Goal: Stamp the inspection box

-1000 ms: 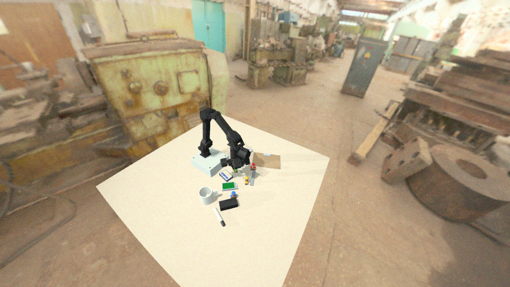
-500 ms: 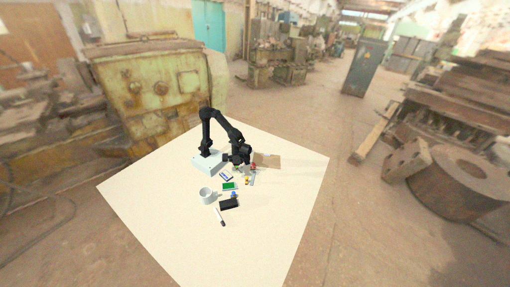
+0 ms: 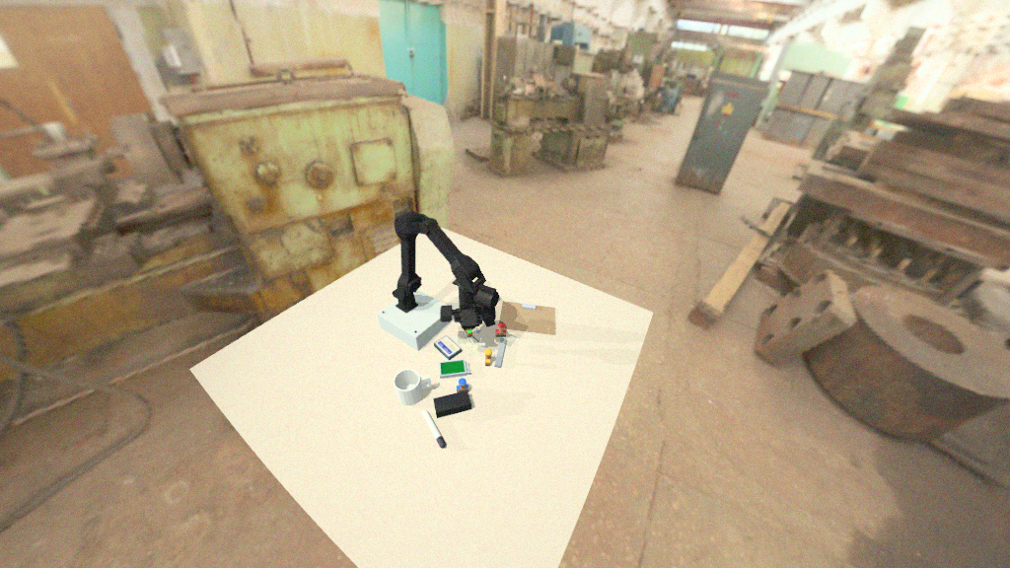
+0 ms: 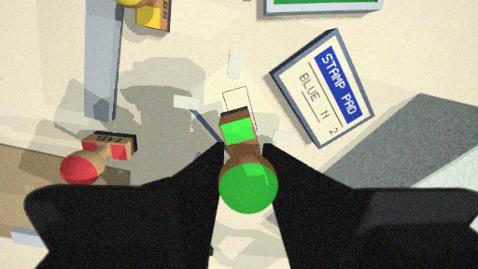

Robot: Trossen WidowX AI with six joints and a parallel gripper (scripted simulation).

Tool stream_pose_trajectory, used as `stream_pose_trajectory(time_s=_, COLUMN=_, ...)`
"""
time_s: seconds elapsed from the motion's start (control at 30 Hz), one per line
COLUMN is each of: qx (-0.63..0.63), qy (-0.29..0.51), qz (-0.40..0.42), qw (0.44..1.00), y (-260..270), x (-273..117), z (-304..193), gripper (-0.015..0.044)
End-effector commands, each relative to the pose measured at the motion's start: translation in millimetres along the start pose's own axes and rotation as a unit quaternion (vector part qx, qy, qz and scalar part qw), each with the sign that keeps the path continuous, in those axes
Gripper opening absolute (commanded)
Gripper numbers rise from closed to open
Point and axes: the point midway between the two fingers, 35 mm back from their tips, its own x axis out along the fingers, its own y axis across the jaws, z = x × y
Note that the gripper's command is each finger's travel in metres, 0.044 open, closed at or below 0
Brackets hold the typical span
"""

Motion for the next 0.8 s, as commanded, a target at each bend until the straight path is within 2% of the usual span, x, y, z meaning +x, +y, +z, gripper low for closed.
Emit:
stream_pose_trajectory(time_s=0.0, qx=0.002, qy=0.003, qz=-0.002, qw=1.000, y=-1, x=5, z=-1, gripper=0.0000)
stream_pose_trajectory(time_s=0.77, qx=0.001, qy=0.002, qz=-0.002, qw=1.000, y=0, x=20, z=-1, gripper=0.0000)
